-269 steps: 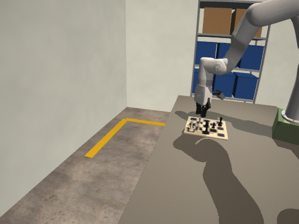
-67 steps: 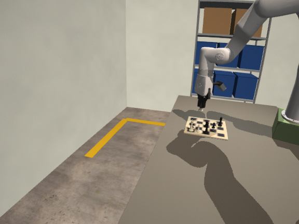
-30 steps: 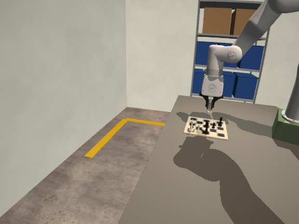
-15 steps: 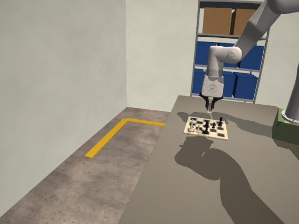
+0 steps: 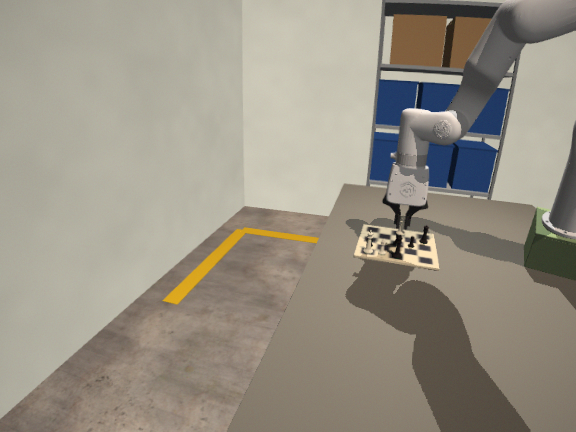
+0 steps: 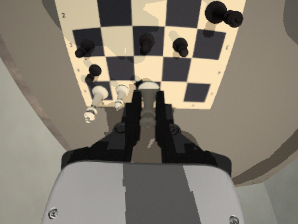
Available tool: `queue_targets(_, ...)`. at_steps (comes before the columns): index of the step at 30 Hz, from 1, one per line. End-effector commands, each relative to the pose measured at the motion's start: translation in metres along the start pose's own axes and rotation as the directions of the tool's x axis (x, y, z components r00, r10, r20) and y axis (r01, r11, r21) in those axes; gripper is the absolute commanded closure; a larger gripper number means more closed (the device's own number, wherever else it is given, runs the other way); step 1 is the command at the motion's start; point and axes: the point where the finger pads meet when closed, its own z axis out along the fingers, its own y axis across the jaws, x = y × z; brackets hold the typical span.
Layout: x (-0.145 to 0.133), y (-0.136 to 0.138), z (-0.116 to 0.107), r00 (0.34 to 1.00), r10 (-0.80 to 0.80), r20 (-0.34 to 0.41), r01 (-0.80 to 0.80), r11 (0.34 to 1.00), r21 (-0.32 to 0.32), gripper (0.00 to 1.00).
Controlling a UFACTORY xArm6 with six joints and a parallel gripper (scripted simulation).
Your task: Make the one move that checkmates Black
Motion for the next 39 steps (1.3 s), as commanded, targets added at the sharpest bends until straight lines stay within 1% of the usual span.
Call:
queue_targets(1, -0.001, -0.003, 0.021, 1.000, -0.001, 0.003, 0.001, 1.000, 0.006, 1.00)
queue_targets(3, -0.001, -0.003, 0.028, 1.000, -0.001, 0.003, 0.001, 1.000, 0.006, 1.00)
queue_targets(5, -0.001, -0.003, 0.028, 1.000, -0.001, 0.003, 0.001, 1.000, 0.006, 1.00)
queue_targets(9, -0.001, -0.003, 0.039, 1.000, -0.001, 0.003, 0.001, 1.000, 0.006, 1.00)
queue_targets(12, -0.001, -0.003, 0.042, 1.000, -0.001, 0.003, 0.001, 1.000, 0.006, 1.00)
queue_targets(39, -0.001, -0.003, 0.043, 1.000, -0.001, 0.003, 0.001, 1.000, 0.006, 1.00)
